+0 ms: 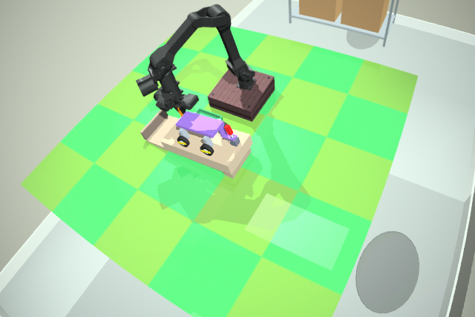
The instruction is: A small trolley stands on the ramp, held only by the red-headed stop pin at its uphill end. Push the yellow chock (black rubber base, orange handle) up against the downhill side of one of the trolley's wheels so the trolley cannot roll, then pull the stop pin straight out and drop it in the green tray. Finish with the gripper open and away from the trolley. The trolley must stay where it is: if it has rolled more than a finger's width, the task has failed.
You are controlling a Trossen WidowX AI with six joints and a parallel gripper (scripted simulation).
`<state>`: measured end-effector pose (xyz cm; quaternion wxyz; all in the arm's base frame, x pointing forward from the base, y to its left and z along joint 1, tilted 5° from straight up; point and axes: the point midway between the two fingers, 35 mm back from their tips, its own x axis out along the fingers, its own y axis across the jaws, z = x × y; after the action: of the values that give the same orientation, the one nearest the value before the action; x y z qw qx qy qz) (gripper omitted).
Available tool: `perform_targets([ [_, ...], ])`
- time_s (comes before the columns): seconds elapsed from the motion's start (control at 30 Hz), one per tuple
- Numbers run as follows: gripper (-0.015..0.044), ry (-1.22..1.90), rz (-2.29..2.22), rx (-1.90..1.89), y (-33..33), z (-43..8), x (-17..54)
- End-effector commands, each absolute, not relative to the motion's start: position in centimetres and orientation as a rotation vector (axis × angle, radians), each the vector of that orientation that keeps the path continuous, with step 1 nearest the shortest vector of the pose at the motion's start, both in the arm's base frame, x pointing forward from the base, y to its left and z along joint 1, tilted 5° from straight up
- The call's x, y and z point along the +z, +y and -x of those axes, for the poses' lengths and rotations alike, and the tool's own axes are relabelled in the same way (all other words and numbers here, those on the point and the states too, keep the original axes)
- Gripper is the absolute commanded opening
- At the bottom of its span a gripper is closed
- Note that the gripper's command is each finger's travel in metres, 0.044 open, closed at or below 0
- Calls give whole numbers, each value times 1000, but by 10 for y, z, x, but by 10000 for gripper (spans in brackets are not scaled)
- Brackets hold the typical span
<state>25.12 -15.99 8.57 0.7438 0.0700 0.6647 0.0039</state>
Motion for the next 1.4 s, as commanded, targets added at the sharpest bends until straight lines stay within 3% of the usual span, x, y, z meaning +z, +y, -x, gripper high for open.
perform_targets([
  [0.0, 0, 1458, -161, 12, -155, -251, 86],
  [0.67, 0, 1456, -155, 7, -151, -253, 88],
  [0.9, 184, 1456, -155, 7, -151, -253, 88],
  [1.37, 190, 1458, -161, 12, -155, -248, 123],
])
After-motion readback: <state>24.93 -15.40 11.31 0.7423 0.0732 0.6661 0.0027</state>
